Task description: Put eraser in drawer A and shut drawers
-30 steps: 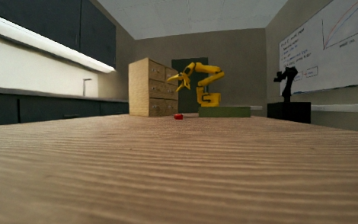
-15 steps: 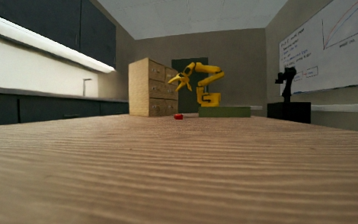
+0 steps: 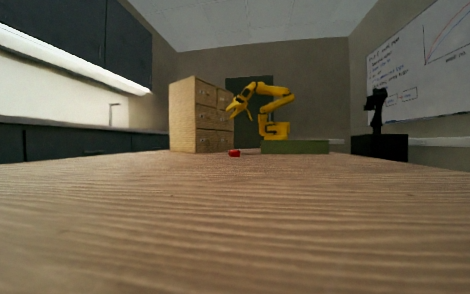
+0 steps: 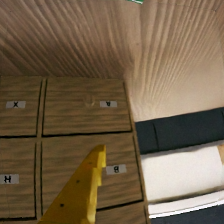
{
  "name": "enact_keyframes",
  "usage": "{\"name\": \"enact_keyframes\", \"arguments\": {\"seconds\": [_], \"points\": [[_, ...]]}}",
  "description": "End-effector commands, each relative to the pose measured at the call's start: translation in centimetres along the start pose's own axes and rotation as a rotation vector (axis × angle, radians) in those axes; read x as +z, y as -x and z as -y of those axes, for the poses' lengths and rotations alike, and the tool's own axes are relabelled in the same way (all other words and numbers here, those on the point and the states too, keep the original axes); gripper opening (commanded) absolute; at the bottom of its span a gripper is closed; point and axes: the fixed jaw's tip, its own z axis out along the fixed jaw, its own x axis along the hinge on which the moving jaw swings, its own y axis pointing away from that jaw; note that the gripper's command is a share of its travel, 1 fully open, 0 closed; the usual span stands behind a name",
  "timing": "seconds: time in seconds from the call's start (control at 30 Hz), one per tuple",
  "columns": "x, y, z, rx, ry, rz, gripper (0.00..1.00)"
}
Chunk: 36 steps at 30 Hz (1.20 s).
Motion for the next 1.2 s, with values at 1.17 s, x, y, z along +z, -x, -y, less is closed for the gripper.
{"name": "enact_keyframes", "arguments": {"seconds": [1.17], "points": [[-0.2, -0.45, 0.3, -0.123, -0.012, -0.025, 0.5]]}}
